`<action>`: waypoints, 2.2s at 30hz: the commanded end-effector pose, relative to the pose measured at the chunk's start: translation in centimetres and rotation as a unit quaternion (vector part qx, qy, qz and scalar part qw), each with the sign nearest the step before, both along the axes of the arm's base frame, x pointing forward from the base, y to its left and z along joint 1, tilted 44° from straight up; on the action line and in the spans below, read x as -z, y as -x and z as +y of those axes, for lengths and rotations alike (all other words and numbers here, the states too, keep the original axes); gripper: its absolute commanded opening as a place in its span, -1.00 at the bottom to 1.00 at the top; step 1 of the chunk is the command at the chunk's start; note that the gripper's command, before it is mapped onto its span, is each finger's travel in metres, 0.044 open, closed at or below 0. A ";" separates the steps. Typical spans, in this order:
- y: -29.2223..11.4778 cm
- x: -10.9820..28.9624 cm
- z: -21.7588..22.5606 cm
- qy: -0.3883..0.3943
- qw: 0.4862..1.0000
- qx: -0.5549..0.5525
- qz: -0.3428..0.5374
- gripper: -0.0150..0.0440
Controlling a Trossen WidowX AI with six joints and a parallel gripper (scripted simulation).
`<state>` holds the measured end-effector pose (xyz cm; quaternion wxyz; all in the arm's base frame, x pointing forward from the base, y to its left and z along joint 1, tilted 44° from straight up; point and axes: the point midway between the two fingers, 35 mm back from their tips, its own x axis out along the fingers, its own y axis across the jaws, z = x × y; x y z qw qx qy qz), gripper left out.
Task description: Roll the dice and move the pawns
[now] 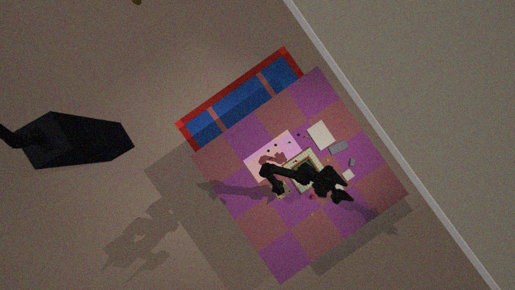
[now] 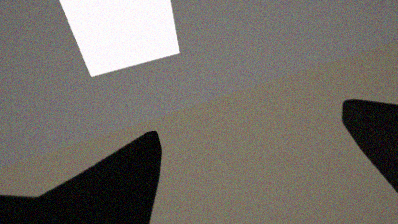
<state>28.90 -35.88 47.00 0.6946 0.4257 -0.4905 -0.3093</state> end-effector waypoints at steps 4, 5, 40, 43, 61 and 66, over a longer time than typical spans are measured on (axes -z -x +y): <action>-1.9 3.6 -1.5 -0.012 0.993 0.013 0.119 0.51; -2.6 5.1 -2.0 -0.016 0.986 0.016 0.166 0.44; 1.2 54.0 9.3 0.233 0.147 -0.580 0.766 0.44; 3.1 55.5 12.0 0.283 0.097 -0.643 0.705 0.44; 7.6 57.1 19.0 0.420 0.044 -0.772 0.475 0.44; 7.6 58.2 20.0 0.420 0.044 -0.772 0.475 0.44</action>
